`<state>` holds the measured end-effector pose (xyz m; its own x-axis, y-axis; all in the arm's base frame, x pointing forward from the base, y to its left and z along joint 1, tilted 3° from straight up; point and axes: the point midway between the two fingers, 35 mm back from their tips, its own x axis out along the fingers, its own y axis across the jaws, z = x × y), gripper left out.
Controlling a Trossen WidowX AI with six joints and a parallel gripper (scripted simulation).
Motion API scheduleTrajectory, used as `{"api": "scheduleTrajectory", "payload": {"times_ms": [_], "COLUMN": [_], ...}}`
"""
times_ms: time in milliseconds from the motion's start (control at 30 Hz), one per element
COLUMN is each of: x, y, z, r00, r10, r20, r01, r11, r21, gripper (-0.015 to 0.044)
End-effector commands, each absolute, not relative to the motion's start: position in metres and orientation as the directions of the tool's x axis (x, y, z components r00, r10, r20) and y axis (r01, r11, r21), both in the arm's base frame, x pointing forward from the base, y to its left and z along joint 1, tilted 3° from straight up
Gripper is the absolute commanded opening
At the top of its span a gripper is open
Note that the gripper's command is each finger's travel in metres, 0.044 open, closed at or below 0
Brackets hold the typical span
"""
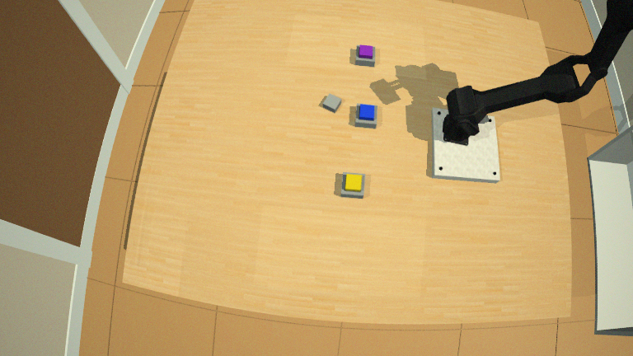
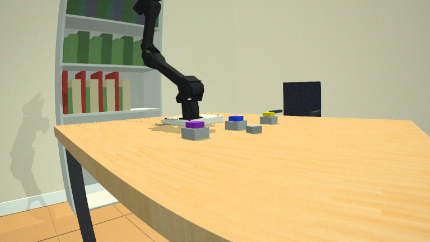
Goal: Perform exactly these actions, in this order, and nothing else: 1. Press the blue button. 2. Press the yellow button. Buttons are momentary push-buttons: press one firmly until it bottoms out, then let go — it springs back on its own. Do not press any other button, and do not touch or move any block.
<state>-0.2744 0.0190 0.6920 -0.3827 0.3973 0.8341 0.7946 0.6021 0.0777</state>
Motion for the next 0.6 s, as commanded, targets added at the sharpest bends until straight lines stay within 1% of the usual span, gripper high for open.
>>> {"api": "scheduleTrajectory", "payload": {"times_ms": [0,167,300,433,567], "x": [-0.202,-0.113,-0.041,0.029,0.096], "y": [0.029,0.04,0.049,0.056,0.061], "z": [0.714,0.724,0.719,0.704,0.677], "r00": [-0.2,0.036,0.228,0.414,0.586], "r10": [0.4,0.406,0.408,0.406,0.4], "r20": [0.894,0.913,0.884,0.815,0.705], "r01": [0.754,0.645,0.521,0.374,0.216], "r11": [0.646,0.689,0.716,0.74,0.761], "r21": [-0.12,-0.331,-0.465,-0.559,-0.611], "gripper": [0.04,0.04,0.04,0.04,0.04]}}
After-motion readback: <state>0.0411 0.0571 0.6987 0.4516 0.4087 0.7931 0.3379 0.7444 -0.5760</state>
